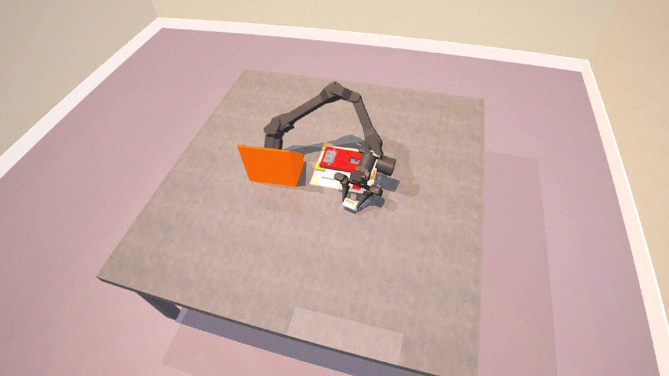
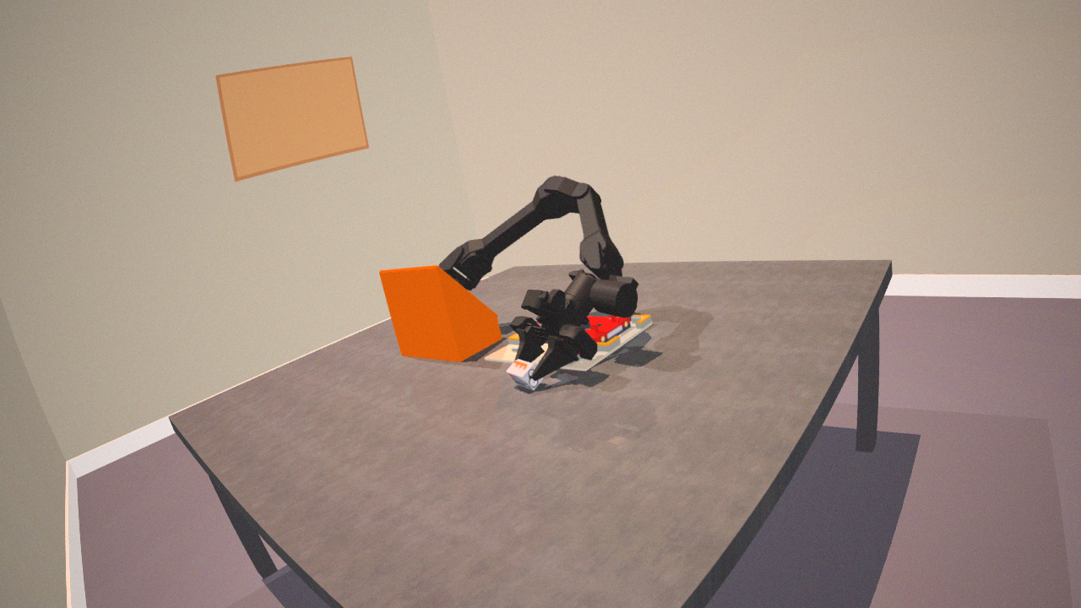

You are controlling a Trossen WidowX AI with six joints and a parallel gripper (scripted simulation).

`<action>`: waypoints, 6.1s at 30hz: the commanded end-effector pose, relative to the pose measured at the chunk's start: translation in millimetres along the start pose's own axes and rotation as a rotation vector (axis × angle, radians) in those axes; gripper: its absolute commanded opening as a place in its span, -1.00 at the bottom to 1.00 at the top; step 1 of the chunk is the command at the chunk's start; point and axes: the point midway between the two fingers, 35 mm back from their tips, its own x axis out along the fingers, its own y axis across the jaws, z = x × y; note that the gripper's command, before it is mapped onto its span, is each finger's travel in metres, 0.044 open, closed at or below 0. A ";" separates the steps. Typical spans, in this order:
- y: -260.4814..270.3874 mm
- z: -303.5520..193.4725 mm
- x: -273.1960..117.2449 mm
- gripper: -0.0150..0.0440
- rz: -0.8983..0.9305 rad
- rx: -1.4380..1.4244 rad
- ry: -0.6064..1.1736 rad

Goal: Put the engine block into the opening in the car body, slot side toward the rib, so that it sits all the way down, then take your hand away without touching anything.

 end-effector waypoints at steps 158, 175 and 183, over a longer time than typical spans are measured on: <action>8.7 50.0 -10.2 -0.49 -0.002 -0.003 1.009; 8.7 95.6 -38.4 -0.49 -0.003 -0.003 1.006; 5.6 115.8 -51.7 -0.49 -0.003 -0.002 1.007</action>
